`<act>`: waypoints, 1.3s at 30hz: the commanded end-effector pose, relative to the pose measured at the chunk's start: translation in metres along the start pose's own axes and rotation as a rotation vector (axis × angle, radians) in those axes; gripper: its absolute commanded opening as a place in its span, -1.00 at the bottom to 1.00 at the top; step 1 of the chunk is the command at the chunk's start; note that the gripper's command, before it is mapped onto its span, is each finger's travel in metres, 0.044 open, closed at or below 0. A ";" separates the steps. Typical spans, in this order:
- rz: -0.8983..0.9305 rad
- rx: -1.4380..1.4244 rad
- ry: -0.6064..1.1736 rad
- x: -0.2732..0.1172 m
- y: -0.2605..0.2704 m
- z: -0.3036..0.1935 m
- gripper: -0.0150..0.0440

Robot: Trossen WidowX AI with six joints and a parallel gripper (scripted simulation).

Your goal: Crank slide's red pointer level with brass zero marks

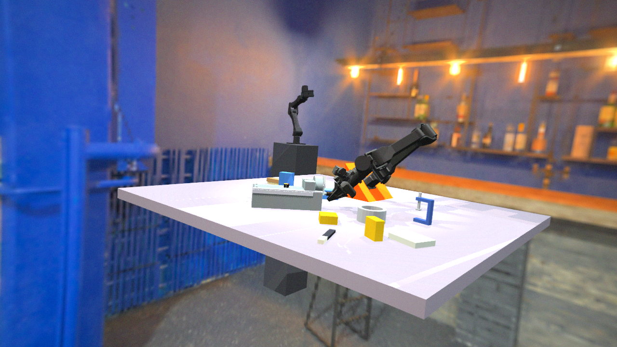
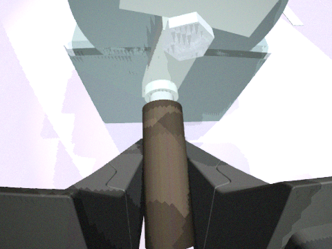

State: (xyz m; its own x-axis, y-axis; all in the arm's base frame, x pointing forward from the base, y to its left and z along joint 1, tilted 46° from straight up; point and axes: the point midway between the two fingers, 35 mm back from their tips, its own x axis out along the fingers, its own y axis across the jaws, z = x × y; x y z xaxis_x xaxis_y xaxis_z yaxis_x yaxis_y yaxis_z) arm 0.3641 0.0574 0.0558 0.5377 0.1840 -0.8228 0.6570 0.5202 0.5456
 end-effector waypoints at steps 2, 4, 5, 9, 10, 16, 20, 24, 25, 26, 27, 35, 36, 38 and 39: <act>0.023 -0.004 -0.004 -0.002 0.009 0.001 -0.49; 0.023 -0.004 -0.004 -0.002 0.009 0.001 -0.49; 0.023 -0.004 -0.004 -0.002 0.009 0.001 -0.49; 0.023 -0.004 -0.004 -0.002 0.010 0.001 -0.49; 0.023 -0.004 -0.004 -0.002 0.010 0.001 -0.49; 0.023 -0.004 -0.004 -0.002 0.010 0.002 -0.49; 0.023 -0.004 -0.004 -0.002 0.011 0.002 -0.49; 0.023 -0.004 -0.004 -0.003 0.011 0.002 -0.49; 0.023 -0.004 -0.004 -0.003 0.011 0.002 -0.49; 0.023 -0.004 -0.004 -0.003 0.011 0.002 -0.49; 0.023 -0.004 -0.004 -0.003 0.011 0.002 -0.49; 0.023 -0.004 -0.004 -0.003 0.012 0.002 -0.49; 0.023 -0.004 -0.004 -0.003 0.012 0.002 -0.49; 0.023 -0.004 -0.004 -0.003 0.012 0.002 -0.49; 0.023 -0.004 -0.004 -0.003 0.012 0.002 -0.49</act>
State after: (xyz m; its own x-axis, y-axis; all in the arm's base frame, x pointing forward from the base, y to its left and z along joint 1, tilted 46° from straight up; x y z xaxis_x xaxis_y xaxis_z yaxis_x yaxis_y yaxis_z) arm 0.3658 0.0585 0.0587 0.5377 0.1852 -0.8225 0.6557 0.5214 0.5460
